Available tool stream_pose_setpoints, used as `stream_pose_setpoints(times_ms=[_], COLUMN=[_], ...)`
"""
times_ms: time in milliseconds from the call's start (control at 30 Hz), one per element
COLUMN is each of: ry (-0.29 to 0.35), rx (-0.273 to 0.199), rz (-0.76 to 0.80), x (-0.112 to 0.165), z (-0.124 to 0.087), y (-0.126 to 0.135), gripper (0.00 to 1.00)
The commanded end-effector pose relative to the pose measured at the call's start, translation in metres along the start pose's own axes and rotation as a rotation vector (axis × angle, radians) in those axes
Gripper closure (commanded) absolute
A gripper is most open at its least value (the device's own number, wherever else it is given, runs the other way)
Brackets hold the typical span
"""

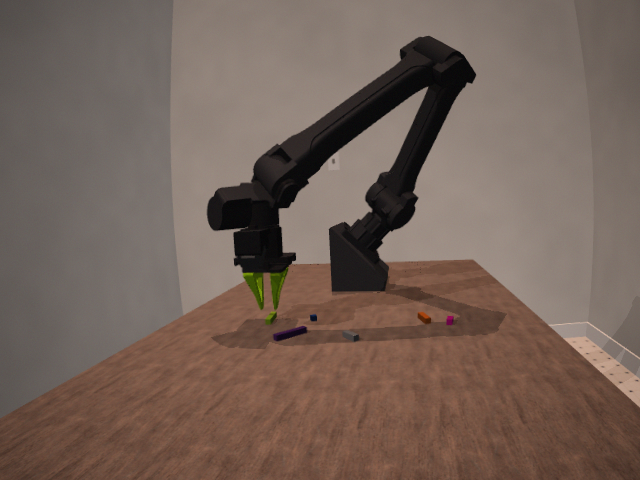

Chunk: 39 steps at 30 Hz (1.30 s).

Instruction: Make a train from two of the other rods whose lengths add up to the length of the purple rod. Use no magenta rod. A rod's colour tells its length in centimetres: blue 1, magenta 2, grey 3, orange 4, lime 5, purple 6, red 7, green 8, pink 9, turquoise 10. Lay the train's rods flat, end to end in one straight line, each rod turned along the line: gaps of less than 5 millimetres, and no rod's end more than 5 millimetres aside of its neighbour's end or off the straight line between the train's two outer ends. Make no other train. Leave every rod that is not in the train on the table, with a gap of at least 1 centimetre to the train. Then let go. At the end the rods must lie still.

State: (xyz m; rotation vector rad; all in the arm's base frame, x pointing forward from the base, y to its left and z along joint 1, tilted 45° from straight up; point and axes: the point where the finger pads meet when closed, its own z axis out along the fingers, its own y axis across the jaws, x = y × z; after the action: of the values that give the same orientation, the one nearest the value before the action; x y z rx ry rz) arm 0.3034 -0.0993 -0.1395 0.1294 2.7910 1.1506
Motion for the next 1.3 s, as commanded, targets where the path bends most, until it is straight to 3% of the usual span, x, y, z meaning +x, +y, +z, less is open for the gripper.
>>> stream_pose_setpoints(times_ms=[0, 1267], ry=[0.011, 0.009], rx=[-0.005, 0.000], rz=[0.003, -0.015], x=[0.0016, 0.0050], z=[0.0092, 0.0074], y=[0.0020, 0.0035], gripper=[0.76, 0.76])
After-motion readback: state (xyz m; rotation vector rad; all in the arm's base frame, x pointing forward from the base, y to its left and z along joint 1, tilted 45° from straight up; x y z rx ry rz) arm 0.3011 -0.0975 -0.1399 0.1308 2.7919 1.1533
